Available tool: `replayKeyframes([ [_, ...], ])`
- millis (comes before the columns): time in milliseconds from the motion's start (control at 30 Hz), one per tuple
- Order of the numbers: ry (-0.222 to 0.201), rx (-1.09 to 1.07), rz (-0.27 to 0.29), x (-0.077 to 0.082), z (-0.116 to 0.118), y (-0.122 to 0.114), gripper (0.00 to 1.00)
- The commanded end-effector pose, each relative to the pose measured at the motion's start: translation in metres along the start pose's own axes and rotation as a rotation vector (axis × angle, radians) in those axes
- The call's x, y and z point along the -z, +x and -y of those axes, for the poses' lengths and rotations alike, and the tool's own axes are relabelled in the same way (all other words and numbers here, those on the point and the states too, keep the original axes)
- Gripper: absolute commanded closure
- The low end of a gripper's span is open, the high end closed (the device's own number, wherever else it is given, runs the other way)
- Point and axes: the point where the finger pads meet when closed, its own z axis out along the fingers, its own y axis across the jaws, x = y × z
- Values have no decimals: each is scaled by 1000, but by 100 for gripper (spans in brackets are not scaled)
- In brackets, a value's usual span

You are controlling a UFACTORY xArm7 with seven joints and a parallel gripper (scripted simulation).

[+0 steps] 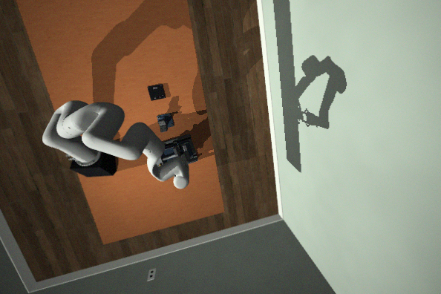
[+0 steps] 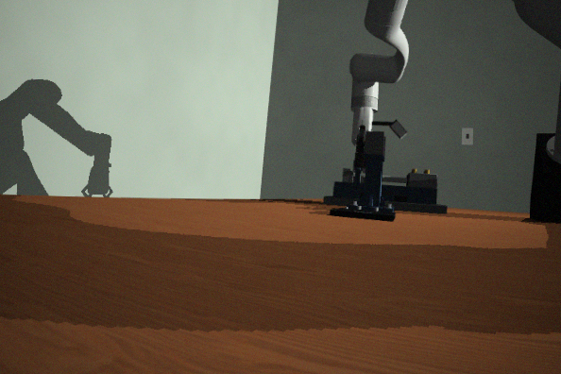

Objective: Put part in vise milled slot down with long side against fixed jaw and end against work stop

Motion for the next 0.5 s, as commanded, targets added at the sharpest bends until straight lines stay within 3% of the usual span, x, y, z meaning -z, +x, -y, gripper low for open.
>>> replayKeyframes([
  [0, 4, 0, 4, 1, 2, -1, 100],
  [467, 4, 0, 4, -4, 2, -1, 100],
])
